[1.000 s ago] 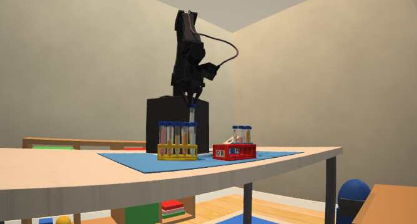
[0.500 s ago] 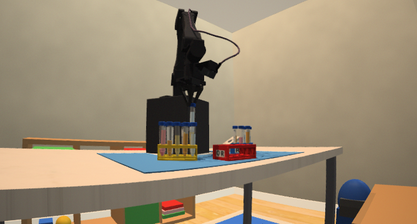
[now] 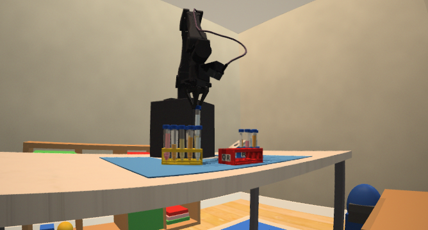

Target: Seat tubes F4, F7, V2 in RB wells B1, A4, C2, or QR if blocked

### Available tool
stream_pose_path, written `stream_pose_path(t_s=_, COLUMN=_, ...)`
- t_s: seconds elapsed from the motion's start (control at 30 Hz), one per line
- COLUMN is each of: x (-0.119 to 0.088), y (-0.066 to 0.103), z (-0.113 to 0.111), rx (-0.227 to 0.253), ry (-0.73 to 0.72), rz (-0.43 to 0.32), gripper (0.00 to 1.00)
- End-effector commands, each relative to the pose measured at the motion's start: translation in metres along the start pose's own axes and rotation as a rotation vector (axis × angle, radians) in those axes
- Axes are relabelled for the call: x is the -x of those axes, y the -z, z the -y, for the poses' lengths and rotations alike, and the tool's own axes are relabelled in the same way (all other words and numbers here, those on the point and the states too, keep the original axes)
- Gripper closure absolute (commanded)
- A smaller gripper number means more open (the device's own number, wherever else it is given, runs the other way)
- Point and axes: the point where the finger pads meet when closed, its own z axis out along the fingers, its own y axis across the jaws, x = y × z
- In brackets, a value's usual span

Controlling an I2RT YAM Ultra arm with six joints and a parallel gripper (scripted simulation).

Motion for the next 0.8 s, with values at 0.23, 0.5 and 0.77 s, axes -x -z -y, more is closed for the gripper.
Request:
stream_pose_path(t_s=0.23, x=0.001, y=0.002, z=0.002, rx=0.003, ry=-0.001, rz=-0.001, gripper=1.0)
stream_pose_path(t_s=0.5, x=0.0, y=0.0, z=0.003, rx=0.016, ry=-0.006, rz=-0.007, gripper=1.0)
stream_pose_path(t_s=0.77, x=0.004, y=0.008, z=0.001, rx=-0.008, ry=-0.005, rz=0.026, gripper=1.0)
